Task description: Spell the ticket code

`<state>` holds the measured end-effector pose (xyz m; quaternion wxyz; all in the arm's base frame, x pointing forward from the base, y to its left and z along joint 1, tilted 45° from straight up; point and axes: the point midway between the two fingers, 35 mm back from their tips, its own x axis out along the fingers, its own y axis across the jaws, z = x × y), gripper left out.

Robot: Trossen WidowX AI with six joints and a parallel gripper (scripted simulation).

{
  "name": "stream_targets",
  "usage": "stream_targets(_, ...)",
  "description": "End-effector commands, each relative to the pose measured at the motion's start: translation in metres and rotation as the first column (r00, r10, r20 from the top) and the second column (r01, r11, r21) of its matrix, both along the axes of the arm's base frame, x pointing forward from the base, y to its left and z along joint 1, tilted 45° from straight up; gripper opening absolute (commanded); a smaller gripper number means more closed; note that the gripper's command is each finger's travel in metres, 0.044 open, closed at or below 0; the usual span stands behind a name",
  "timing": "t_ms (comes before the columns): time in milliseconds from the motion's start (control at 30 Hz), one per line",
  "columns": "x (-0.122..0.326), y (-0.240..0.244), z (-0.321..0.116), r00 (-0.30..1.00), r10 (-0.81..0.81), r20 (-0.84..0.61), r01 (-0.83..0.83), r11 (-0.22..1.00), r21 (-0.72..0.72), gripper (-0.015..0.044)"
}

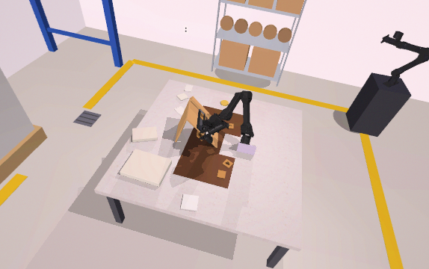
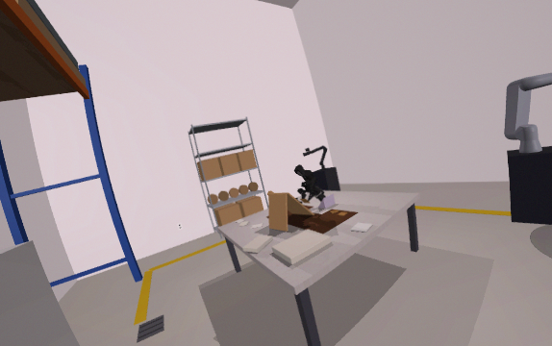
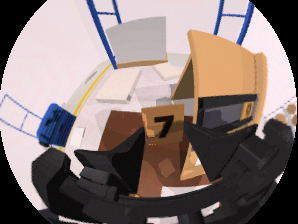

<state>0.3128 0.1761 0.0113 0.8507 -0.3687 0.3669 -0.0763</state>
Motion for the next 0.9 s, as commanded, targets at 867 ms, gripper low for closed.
stream_targets(867,0.0023,-0.0104,0.0104,1.0,0.004,-0.002,-0.004,1.0,0.0,0.0)
